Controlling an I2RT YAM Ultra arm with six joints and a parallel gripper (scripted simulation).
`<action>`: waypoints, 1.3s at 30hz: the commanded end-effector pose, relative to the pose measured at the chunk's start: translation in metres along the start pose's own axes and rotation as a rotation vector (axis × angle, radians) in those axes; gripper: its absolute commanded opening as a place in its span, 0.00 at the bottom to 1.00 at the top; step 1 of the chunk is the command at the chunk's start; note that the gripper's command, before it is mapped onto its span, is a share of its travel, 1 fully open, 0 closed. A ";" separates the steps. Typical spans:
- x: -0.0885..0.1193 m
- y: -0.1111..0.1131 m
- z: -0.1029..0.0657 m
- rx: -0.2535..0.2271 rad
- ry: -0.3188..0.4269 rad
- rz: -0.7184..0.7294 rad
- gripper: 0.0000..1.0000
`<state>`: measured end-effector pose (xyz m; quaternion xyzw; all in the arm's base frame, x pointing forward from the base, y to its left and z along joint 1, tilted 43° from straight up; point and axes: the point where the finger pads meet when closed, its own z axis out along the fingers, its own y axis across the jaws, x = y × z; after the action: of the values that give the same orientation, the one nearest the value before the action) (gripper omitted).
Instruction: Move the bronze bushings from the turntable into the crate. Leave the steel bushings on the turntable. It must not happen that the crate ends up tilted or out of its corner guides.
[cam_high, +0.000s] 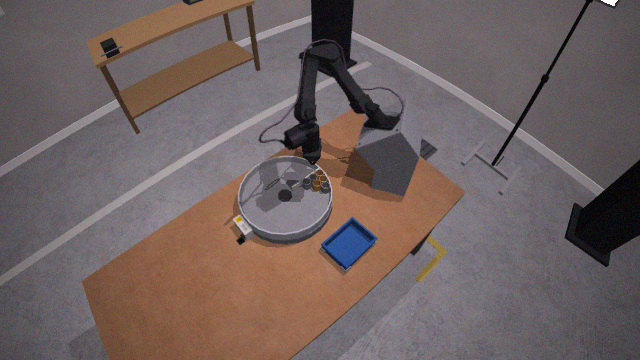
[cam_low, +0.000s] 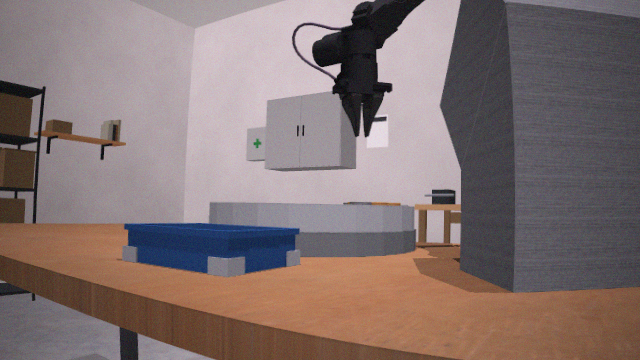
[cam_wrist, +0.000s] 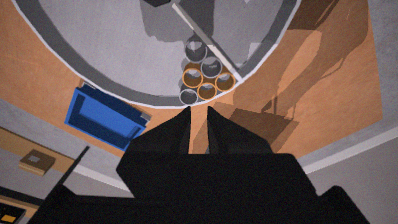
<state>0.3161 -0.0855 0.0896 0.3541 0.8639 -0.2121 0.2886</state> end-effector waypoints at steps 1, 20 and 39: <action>-0.015 0.007 -0.014 -0.029 -0.046 0.024 0.18; -0.015 0.007 -0.014 -0.029 -0.046 0.024 0.18; 0.004 0.032 0.085 -0.018 -0.023 0.011 0.15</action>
<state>0.3241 -0.1066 0.0302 0.3605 0.8674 -0.2291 0.2552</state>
